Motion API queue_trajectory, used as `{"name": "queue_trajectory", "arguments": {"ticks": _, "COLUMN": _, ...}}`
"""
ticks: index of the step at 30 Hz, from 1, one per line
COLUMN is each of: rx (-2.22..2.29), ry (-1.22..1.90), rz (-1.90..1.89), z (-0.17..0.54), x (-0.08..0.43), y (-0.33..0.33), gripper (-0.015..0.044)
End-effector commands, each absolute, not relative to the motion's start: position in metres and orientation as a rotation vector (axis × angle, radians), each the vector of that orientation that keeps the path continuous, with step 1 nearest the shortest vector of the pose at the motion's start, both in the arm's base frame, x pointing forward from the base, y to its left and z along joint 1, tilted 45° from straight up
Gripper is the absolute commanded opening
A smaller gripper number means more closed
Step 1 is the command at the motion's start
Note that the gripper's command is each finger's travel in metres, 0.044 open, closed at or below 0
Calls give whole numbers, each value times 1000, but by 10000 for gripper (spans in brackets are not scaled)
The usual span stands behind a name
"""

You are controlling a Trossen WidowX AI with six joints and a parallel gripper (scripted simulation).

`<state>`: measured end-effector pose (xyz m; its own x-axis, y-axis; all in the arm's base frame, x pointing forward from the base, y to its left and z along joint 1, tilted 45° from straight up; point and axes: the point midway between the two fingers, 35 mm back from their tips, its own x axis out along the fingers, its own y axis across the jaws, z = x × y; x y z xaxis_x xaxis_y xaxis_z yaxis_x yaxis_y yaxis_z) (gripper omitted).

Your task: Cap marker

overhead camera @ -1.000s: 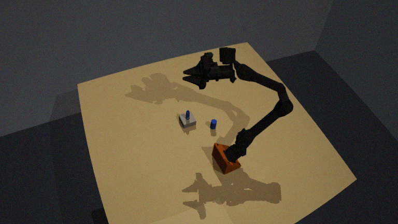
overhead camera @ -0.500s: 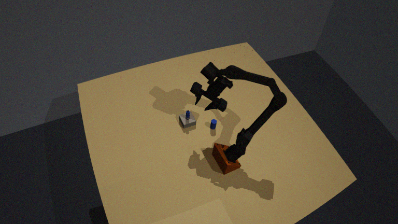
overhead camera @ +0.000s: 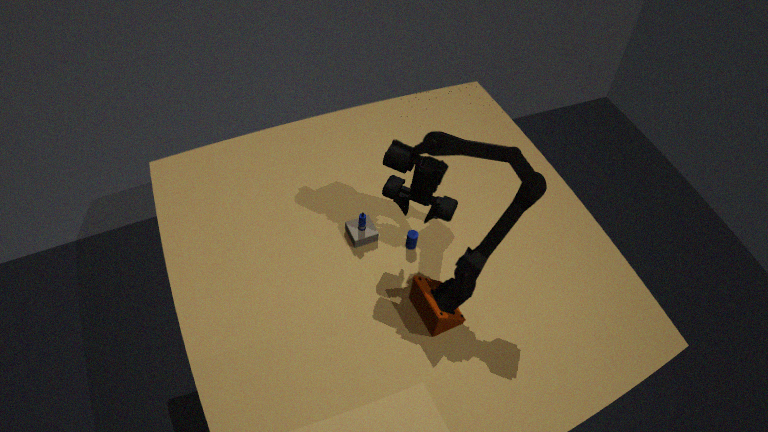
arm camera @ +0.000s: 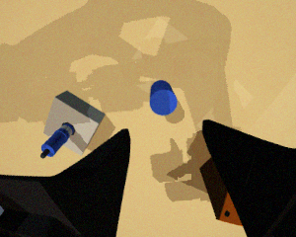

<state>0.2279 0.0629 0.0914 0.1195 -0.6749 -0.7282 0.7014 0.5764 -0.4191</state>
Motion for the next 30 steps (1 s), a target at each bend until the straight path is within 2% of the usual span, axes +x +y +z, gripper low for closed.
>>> {"name": "queue_trajectory", "arguments": {"ticks": 1, "rx": 16, "ry": 1047, "rz": -1022, "z": 74, "x": 229, "y": 44, "gripper": 254}}
{"name": "queue_trajectory", "arguments": {"ticks": 30, "rx": 17, "ry": 1046, "rz": -1021, "z": 36, "x": 235, "y": 11, "gripper": 254}}
